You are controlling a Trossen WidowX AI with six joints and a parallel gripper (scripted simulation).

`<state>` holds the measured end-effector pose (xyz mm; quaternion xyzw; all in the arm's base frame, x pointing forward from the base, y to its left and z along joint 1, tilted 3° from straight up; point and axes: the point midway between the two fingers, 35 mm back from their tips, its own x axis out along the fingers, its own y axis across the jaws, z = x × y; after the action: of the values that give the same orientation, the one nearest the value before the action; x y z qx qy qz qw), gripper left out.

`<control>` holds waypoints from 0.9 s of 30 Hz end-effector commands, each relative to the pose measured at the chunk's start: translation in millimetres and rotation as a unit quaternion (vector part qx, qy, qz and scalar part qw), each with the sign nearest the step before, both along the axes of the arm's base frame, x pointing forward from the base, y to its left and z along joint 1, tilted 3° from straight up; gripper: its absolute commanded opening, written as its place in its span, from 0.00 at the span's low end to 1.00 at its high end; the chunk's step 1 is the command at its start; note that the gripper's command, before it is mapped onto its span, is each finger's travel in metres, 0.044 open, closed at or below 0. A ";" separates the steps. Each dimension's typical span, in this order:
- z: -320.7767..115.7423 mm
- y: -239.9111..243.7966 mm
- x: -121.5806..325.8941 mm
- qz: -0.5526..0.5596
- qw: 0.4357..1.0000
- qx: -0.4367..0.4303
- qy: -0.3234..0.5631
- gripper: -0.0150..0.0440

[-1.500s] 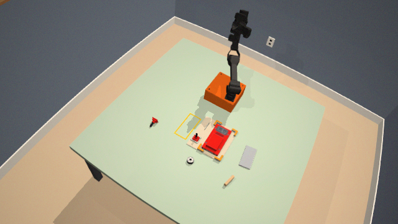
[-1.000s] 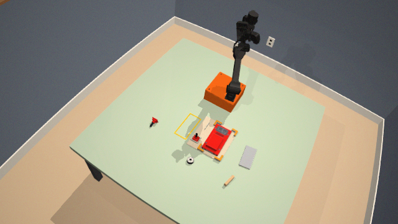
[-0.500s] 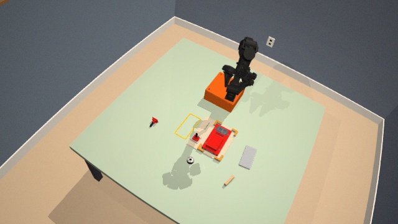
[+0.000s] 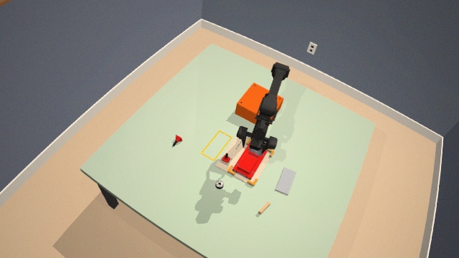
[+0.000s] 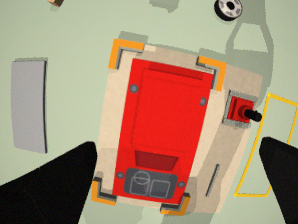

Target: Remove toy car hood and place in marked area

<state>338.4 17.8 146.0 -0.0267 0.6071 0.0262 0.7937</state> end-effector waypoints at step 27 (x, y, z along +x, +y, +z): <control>-88.2 -2.3 1.6 -0.097 0.989 0.032 0.105 1.00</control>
<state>341.5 14.9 62.7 0.0578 0.6830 -0.0284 0.7276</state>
